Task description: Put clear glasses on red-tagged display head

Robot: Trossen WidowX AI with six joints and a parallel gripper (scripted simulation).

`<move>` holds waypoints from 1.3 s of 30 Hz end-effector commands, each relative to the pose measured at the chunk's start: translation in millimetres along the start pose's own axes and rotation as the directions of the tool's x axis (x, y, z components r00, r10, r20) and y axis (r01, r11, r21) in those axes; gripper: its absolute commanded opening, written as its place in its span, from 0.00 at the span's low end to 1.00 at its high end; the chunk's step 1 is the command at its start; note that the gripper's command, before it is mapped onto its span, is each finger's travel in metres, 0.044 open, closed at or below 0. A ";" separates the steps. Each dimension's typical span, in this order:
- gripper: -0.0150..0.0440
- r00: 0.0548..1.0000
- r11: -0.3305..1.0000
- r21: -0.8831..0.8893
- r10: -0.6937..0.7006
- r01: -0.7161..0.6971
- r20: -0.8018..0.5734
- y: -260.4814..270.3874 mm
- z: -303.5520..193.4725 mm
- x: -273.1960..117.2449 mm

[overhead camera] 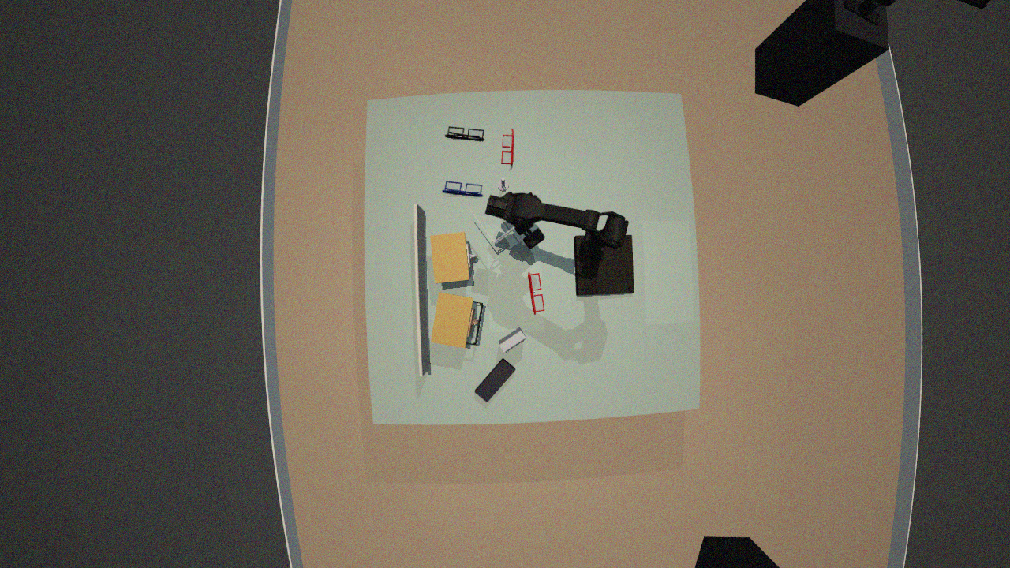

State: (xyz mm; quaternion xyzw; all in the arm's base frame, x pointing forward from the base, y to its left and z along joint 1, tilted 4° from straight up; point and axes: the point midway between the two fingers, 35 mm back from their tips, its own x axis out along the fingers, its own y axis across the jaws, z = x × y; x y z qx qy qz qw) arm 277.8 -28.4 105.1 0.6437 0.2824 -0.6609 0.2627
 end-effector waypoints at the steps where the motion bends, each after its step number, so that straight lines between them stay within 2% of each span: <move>1: 0.25 1.000 1.000 -0.020 0.015 -0.015 0.011 -4.7 -5.4 -4.0; 20: 0.25 0.981 0.965 -0.198 0.185 -0.171 0.057 -55.6 -50.2 -18.0; 39: 0.25 0.933 0.872 -0.353 0.360 -0.339 -0.008 -115.9 -82.5 -35.3</move>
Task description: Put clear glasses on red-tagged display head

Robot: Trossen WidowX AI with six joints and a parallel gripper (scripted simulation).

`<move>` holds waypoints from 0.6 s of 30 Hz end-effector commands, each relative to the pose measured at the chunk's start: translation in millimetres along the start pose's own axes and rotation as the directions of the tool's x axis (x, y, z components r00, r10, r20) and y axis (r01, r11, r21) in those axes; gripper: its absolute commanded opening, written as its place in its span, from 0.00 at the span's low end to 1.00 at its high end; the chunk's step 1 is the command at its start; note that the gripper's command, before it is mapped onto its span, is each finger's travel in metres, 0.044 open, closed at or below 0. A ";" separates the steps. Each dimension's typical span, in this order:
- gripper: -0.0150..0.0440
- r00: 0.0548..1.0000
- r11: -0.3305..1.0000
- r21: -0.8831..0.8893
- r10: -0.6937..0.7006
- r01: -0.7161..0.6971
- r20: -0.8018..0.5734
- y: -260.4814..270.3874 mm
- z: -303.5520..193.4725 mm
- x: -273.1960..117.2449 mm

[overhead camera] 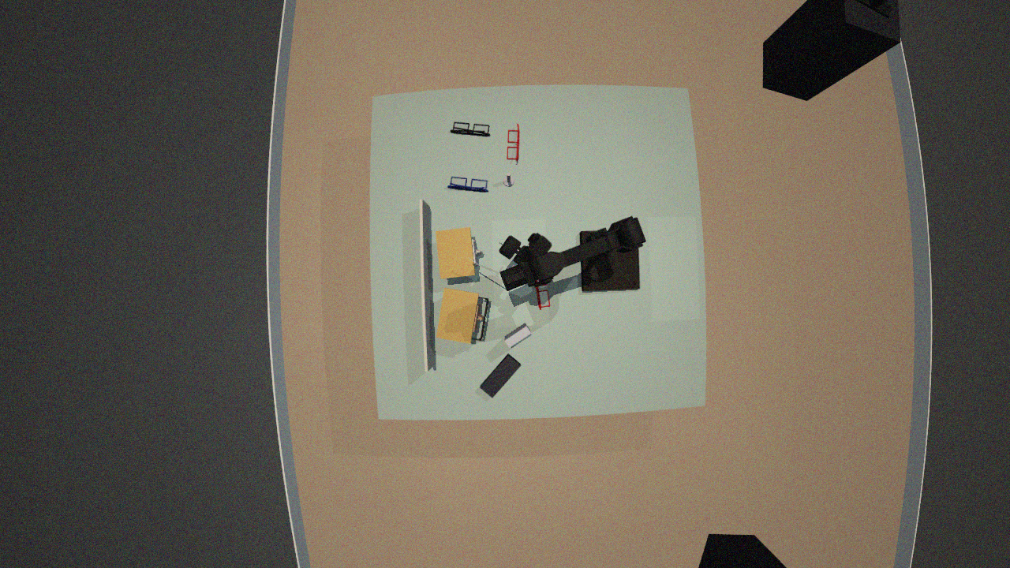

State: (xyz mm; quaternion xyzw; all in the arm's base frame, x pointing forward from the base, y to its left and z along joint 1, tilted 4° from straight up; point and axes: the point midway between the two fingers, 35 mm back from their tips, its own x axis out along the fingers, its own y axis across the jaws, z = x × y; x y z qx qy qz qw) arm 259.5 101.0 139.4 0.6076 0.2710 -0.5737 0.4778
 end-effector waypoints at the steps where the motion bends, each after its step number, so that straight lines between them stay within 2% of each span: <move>1: 0.25 0.999 0.998 -0.031 0.050 -0.050 -0.006 -9.7 -8.5 -9.1; 18: 0.25 0.971 0.964 -0.138 0.216 -0.229 -0.102 -53.0 -39.6 -45.9</move>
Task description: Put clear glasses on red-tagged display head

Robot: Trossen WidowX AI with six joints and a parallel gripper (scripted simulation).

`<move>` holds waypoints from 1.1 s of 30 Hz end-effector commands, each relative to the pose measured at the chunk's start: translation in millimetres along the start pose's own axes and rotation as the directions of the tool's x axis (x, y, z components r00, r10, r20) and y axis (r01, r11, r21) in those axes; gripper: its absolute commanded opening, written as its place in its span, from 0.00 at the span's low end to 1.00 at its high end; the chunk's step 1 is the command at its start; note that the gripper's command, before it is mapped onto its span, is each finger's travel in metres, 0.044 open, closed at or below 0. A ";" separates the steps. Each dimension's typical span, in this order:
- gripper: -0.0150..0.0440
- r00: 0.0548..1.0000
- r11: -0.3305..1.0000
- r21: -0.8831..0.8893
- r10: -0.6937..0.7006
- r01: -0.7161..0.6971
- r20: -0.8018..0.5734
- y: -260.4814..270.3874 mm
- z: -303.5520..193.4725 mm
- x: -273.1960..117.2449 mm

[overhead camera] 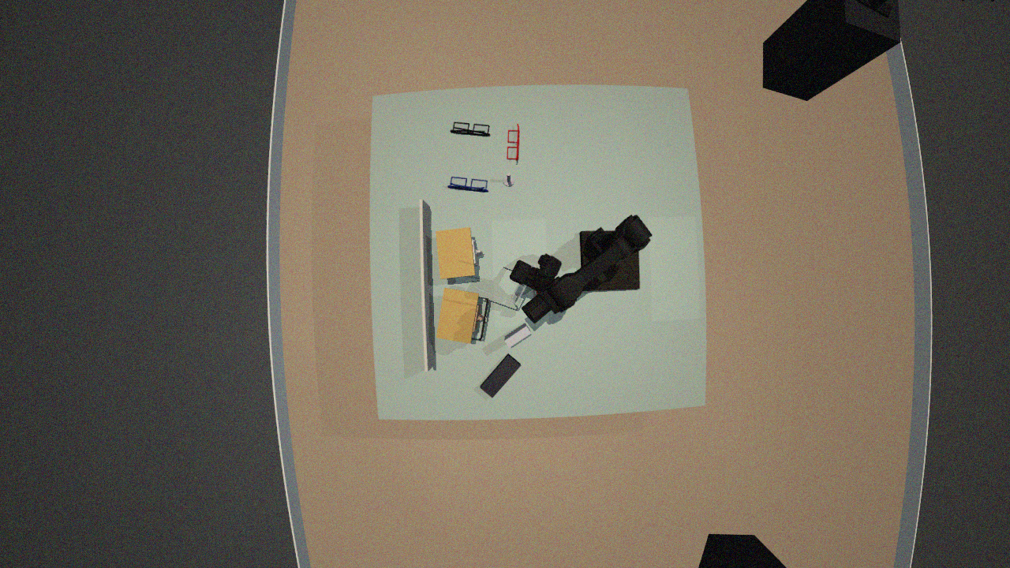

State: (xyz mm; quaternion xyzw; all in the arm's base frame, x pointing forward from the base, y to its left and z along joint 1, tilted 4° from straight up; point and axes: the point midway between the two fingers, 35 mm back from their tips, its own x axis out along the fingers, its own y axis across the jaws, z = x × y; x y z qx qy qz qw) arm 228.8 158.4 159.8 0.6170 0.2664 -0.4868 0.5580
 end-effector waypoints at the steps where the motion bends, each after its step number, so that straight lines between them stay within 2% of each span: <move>1: 0.25 0.998 0.998 -0.025 0.050 -0.050 -0.024 -8.6 -7.7 -11.5; 26: 0.25 0.930 0.951 -0.112 0.252 -0.290 -0.267 -68.3 -41.5 -81.3; 33: 0.25 0.932 0.952 -0.117 0.243 -0.282 -0.269 -69.2 -42.4 -80.8</move>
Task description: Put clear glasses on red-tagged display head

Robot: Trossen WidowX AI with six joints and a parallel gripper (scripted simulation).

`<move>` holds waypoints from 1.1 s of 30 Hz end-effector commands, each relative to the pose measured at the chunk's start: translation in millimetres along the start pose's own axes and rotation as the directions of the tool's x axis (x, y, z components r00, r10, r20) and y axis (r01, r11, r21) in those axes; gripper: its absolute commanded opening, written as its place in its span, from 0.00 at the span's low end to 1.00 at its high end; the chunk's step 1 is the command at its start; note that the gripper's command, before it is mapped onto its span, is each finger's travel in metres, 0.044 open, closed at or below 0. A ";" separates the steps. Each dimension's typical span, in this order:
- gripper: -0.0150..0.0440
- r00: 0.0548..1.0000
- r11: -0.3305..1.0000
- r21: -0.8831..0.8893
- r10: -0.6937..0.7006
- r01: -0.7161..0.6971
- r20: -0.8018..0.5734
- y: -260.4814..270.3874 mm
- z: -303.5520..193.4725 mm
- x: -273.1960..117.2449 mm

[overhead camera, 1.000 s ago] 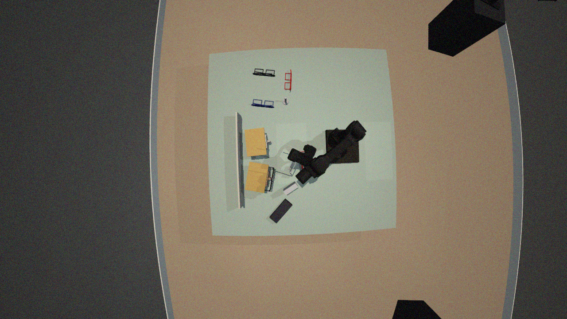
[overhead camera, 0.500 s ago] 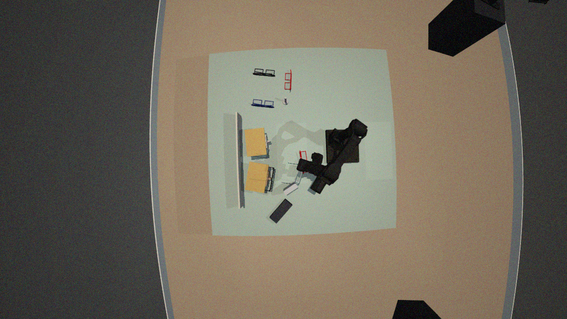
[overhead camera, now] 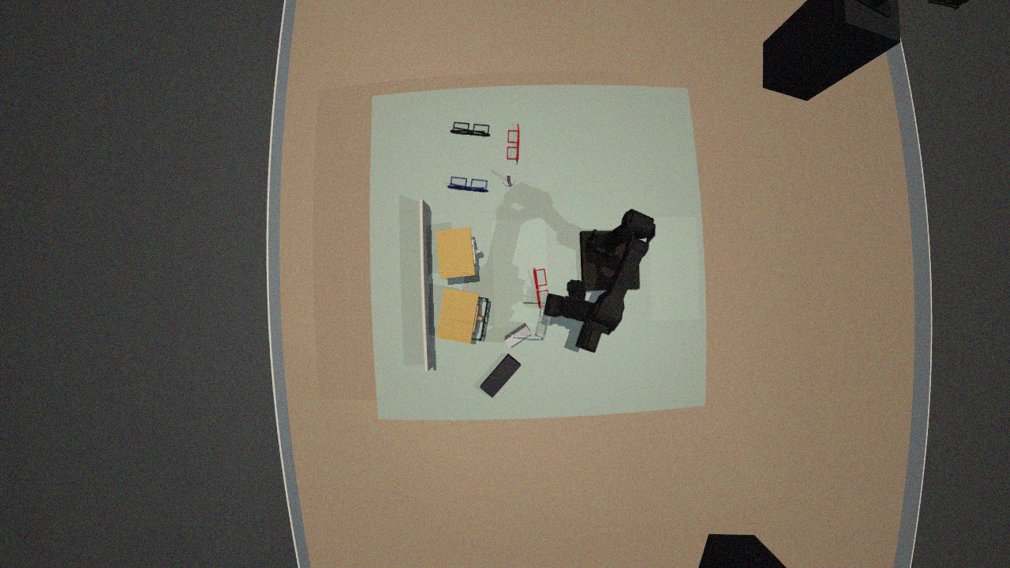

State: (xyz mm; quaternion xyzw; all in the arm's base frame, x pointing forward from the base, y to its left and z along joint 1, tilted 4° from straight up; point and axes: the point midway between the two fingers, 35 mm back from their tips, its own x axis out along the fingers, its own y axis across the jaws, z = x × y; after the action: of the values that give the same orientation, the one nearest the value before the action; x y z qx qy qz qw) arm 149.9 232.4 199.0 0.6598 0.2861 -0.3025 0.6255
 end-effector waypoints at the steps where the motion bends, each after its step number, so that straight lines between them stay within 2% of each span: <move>1: 0.25 1.000 1.000 -0.001 -0.003 0.003 0.002 0.1 0.2 0.6; 20: 0.25 1.000 1.000 -0.005 -0.007 0.007 0.007 0.7 1.2 2.2; 33: 0.25 0.984 0.985 -0.099 -0.127 0.140 0.123 15.3 28.1 37.4</move>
State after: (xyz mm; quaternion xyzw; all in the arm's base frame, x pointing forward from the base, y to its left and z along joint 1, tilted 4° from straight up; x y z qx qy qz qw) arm 176.7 211.6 185.6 0.6072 0.2989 -0.3488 0.6483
